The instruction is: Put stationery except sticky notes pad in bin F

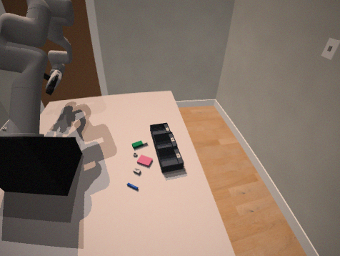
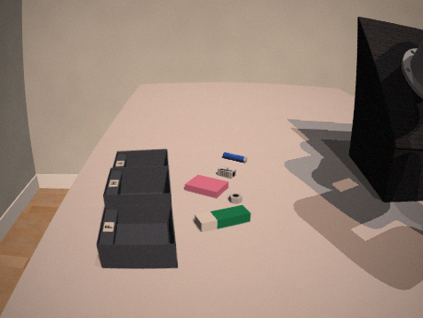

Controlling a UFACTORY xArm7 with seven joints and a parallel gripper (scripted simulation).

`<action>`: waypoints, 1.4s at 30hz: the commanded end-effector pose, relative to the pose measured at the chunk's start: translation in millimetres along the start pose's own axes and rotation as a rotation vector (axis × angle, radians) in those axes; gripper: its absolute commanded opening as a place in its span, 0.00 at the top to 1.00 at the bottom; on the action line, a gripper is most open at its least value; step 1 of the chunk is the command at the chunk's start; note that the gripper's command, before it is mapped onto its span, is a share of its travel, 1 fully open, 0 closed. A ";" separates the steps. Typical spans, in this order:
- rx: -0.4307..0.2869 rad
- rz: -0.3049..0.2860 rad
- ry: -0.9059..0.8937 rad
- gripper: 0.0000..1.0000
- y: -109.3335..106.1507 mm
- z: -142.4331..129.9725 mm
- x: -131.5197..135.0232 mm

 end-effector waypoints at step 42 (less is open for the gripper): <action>0.543 -0.555 0.872 0.93 90.3 -156.0 -151.4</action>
Point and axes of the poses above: the point where the finger pads meet when closed, its own y axis out along the fingers, its own x axis across the jaws, z = x × y, the point moved 10 cm from there along -y, back along the fingers, and after that the axes turned 11 degrees about -y, right-handed, at the moved point
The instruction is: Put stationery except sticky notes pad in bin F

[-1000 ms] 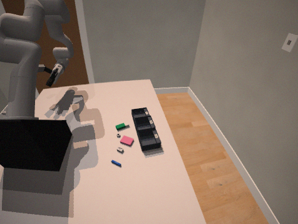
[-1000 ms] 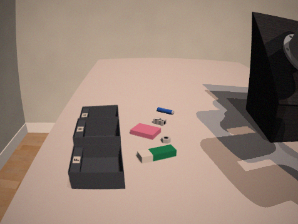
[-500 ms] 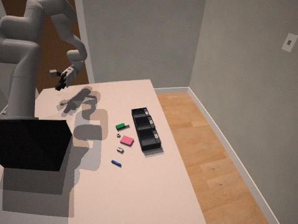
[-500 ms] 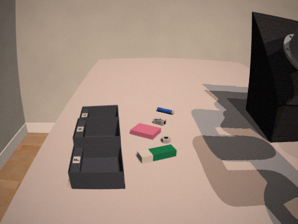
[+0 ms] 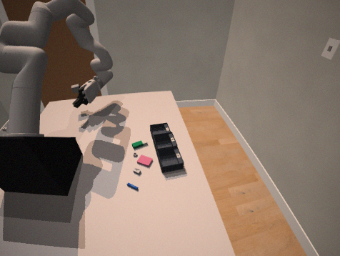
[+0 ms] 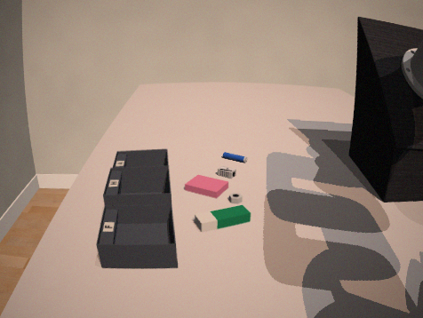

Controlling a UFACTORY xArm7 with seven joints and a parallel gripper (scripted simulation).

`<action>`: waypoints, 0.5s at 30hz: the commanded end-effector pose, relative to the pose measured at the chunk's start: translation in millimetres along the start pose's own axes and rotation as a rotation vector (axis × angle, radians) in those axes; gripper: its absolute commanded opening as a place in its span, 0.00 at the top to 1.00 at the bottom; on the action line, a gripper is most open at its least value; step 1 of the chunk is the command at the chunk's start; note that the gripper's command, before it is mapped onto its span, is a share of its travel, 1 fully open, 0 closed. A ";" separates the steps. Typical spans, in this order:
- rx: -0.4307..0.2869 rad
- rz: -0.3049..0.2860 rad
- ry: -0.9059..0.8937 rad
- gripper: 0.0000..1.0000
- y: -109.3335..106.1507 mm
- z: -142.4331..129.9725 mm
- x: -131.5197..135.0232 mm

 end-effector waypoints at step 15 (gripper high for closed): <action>0.239 -0.217 0.393 0.93 -9.2 -100.8 -31.2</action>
Point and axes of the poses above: the point where the finger pads meet when closed, its own y axis out along the fingers, its own x axis across the jaws, z = x × y, the point moved 10 cm from there along -y, back along the fingers, and after that the axes turned 11 degrees about -y, right-handed, at the moved point
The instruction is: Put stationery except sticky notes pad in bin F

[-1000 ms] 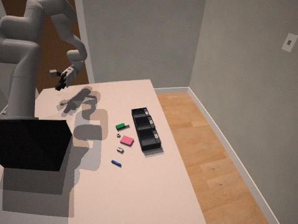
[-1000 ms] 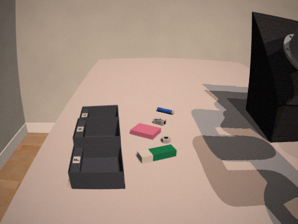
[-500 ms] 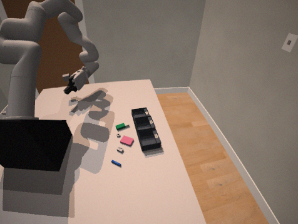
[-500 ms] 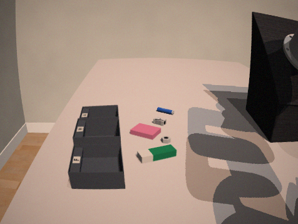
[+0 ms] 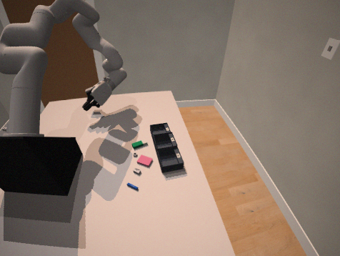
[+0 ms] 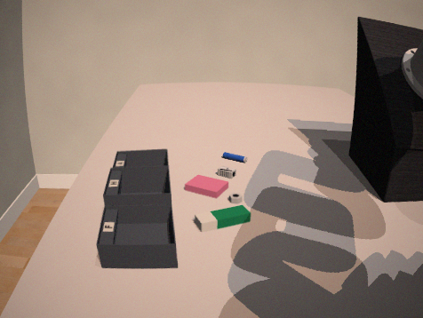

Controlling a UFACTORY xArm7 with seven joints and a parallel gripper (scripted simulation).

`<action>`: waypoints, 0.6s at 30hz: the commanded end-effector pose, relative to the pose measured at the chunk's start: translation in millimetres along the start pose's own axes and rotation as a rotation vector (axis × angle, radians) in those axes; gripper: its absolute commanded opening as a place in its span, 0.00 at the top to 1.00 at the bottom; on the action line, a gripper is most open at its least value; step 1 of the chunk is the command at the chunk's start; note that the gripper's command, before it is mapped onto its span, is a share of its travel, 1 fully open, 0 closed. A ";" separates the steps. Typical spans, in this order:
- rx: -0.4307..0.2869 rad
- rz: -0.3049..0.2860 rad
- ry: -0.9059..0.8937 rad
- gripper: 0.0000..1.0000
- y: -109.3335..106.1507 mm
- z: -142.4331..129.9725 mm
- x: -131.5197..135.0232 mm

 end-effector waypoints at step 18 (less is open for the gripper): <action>0.289 -0.238 0.475 0.93 -22.2 -122.7 -23.9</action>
Point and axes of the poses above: the point where the finger pads meet when closed, its own y axis out along the fingers, its own x axis across the jaws, z = x × y, the point moved 10 cm from there along -y, back along the fingers, and after that the axes turned 11 degrees about -y, right-handed, at the moved point
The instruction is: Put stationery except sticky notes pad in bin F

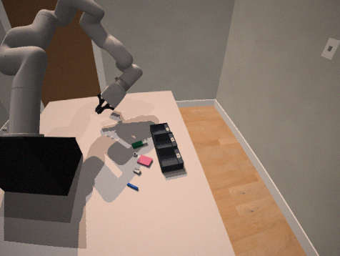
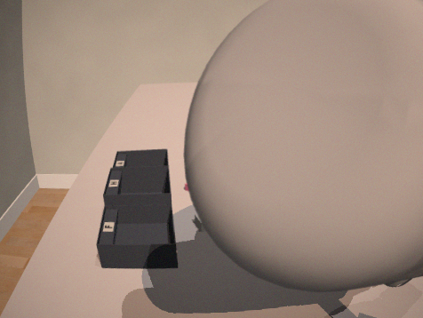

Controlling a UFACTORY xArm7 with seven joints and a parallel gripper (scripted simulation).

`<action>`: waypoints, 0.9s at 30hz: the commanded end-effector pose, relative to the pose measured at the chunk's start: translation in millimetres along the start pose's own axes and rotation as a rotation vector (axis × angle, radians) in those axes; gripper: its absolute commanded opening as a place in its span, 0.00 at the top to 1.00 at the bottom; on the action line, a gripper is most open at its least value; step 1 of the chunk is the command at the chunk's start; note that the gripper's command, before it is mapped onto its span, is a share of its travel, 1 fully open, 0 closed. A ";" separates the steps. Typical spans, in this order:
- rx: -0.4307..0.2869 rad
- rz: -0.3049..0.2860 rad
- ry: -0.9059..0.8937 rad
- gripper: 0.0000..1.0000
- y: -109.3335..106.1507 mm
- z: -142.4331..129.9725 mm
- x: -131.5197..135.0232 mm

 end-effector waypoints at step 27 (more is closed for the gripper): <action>0.395 -0.278 0.641 0.93 -43.5 -164.7 -10.4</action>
Point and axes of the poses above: the point where the finger pads meet when closed, its own y axis out along the fingers, its own x axis across the jaws, z = x × y, the point moved 10 cm from there along -y, back along the fingers, and after that the axes turned 11 degrees about -y, right-handed, at the moved point
